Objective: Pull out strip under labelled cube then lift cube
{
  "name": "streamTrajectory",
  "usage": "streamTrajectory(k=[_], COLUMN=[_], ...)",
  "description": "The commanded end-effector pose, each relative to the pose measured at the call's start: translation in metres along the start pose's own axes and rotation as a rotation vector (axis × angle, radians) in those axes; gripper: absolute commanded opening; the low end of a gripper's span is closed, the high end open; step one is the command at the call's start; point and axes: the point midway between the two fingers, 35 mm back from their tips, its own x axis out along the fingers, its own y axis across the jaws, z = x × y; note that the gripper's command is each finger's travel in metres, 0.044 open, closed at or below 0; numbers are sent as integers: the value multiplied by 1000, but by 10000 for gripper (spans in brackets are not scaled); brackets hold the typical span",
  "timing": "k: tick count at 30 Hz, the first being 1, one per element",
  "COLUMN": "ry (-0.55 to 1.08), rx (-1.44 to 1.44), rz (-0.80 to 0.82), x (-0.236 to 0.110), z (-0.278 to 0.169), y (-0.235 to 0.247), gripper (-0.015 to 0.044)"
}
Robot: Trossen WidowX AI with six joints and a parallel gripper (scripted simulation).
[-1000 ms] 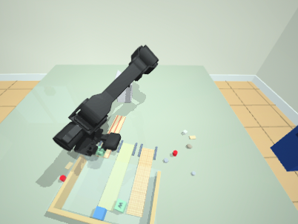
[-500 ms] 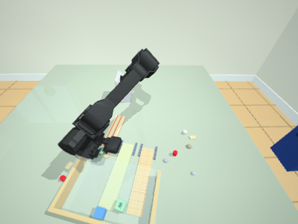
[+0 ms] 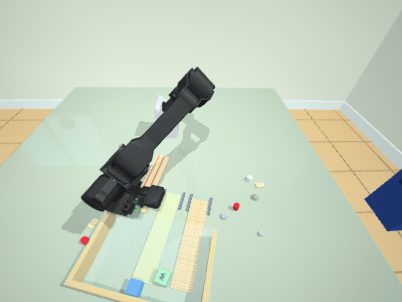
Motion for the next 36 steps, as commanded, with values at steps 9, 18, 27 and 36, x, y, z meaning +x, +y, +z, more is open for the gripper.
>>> streamTrajectory(k=[9,18,27,36], ry=[-1,0,1,3], rx=[0,7,12,14], rz=[0,0,1,1], x=[-3,-29,-43,-43], z=[-2,-37,-61,-91], y=[0,-3,-4,-6], gripper=[6,0,0,0])
